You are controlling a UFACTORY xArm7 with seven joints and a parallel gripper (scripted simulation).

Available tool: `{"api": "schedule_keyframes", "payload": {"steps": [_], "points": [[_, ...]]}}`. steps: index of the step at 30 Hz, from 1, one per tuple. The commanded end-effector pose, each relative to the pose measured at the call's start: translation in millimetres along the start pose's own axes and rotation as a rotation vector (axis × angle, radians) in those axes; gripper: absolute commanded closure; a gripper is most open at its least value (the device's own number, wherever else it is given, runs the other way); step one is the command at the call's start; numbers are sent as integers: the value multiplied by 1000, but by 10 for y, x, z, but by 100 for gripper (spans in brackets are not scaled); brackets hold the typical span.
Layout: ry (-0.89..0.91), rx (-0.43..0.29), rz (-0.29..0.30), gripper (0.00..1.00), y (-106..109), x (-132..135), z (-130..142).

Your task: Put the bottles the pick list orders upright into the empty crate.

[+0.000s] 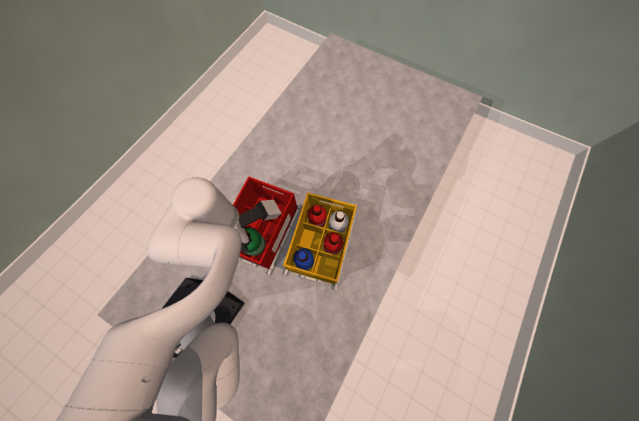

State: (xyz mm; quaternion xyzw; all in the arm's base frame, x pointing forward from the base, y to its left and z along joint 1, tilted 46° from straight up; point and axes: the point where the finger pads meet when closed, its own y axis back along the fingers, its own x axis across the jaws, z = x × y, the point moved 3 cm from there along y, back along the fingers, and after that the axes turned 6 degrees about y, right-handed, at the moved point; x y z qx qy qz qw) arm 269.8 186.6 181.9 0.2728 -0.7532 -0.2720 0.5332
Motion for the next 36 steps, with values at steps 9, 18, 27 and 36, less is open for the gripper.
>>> {"api": "schedule_keyframes", "payload": {"steps": [9, 18, 27, 36], "points": [[0, 3, -3, 100, 16, -84, 59], [0, 3, -3, 100, 16, -73, 49], [0, 3, -3, 100, 16, -68, 44], [0, 3, -3, 100, 16, -63, 41]]}}
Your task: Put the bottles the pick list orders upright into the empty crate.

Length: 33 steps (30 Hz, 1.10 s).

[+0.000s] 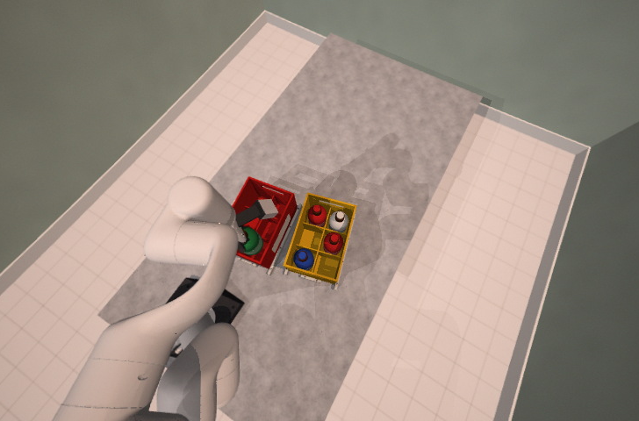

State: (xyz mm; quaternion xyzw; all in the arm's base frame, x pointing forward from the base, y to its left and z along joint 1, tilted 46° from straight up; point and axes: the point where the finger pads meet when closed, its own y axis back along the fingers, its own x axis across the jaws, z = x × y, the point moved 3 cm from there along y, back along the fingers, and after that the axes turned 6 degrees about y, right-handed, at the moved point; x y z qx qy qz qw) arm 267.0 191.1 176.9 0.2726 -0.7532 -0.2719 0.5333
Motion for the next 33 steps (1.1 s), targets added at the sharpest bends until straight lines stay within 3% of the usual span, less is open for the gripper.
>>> {"api": "schedule_keyframes", "payload": {"steps": [1, 19, 33], "points": [[0, 3, -3, 100, 16, -6, -6], [0, 3, -3, 100, 16, -3, -9], [0, 3, -3, 100, -124, -2, -10]]}}
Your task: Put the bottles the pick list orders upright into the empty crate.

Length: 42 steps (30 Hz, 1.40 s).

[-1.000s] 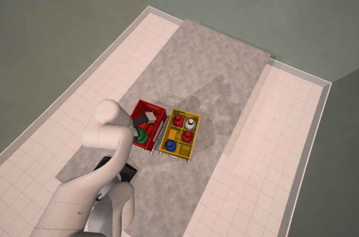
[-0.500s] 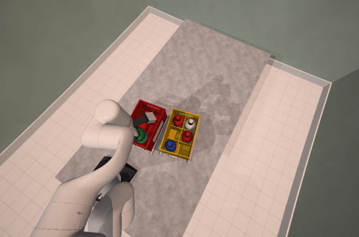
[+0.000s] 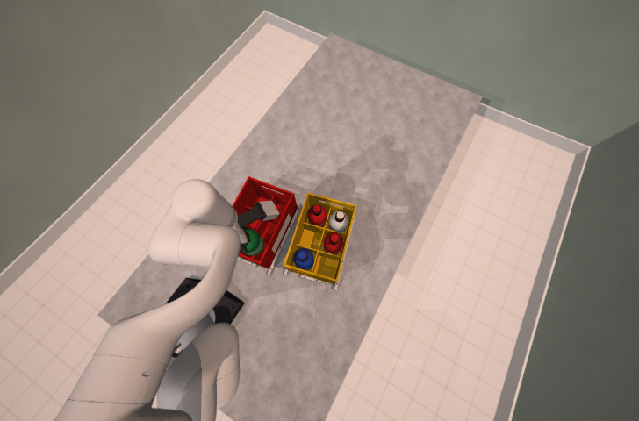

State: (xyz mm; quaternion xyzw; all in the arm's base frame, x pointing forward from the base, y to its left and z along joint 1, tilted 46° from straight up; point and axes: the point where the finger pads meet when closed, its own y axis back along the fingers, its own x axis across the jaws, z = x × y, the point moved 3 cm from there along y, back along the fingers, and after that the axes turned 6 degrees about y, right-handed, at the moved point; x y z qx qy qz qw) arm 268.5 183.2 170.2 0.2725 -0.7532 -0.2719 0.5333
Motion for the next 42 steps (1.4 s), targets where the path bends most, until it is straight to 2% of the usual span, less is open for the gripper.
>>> {"api": "schedule_keyframes", "payload": {"steps": [1, 42], "points": [[0, 3, -3, 100, -29, -9, -6], [0, 3, -3, 100, -379, -11, -8]]}}
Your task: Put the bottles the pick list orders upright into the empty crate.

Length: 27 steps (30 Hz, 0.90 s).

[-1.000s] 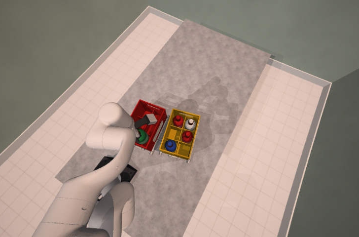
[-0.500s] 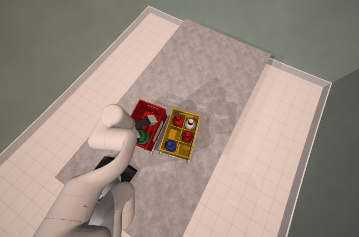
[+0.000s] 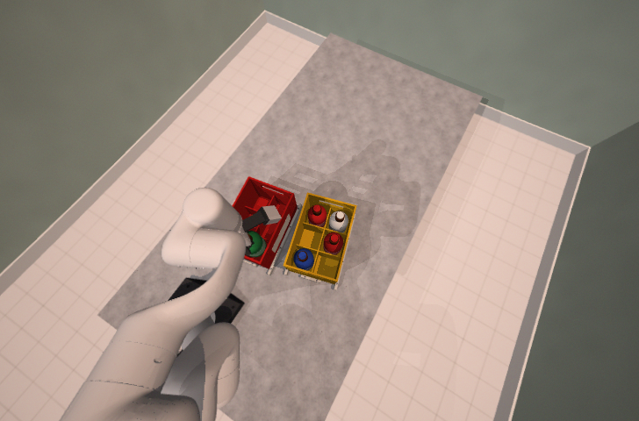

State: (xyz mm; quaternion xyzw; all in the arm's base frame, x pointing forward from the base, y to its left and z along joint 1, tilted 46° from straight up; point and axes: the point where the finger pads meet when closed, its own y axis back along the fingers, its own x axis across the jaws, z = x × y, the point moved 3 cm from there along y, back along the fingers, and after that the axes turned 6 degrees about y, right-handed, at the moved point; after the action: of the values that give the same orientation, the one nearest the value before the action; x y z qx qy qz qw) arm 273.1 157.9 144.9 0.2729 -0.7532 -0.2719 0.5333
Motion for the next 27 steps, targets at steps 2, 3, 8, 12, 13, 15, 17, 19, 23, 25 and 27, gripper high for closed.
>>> {"api": "schedule_keyframes", "payload": {"steps": [2, 3, 8, 12, 13, 15, 17, 19, 23, 25, 27], "points": [[0, 3, -3, 100, -39, -9, -6], [0, 3, -3, 100, -49, -9, -6], [0, 3, -3, 100, -99, -9, -6], [0, 3, -3, 100, -119, -9, -6], [0, 3, -3, 100, -129, -9, -6], [0, 3, -3, 100, -149, -9, -6], [0, 3, -3, 100, -169, -9, -6], [0, 3, -3, 100, -189, -9, -6], [0, 3, -3, 100, -229, -9, -6], [0, 3, -3, 100, -249, -9, -6], [0, 3, -3, 100, -269, -9, -6]]}}
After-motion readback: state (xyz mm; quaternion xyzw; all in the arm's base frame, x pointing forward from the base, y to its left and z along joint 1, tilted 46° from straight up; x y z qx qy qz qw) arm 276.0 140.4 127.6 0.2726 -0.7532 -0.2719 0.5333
